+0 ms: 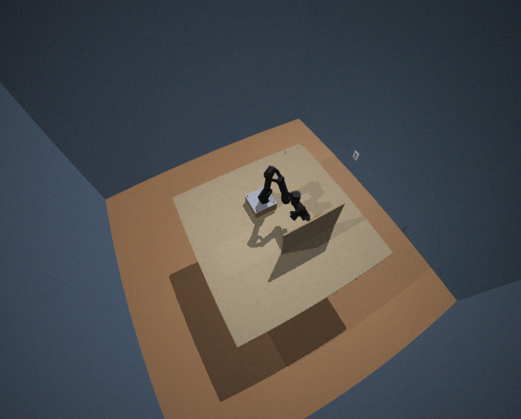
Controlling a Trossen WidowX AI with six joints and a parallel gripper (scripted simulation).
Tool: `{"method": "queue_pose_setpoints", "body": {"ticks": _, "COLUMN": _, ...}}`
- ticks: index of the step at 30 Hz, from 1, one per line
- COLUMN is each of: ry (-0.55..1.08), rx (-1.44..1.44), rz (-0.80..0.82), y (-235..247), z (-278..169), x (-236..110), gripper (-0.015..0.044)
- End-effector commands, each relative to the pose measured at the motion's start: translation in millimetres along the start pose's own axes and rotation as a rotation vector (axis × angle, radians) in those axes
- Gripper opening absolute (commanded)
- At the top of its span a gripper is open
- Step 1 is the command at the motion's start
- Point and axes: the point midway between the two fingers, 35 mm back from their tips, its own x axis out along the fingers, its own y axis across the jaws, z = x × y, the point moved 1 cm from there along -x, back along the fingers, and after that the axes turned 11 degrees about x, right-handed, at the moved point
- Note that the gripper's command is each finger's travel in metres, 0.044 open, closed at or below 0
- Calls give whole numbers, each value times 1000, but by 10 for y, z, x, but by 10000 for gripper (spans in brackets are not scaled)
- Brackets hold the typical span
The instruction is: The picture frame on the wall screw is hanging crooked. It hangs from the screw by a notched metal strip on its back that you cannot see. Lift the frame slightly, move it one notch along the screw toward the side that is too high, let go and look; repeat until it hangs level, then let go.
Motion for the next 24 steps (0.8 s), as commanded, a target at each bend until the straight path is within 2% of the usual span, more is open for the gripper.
{"method": "queue_pose_setpoints", "body": {"ticks": 1, "ry": -1, "rx": -38, "rz": -2, "y": -5, "z": 1, "x": 0, "gripper": 0}}
{"method": "queue_pose_setpoints", "body": {"ticks": 24, "ry": 0, "rx": -153, "rz": -2, "y": -16, "z": 2, "x": 1, "gripper": 0}}
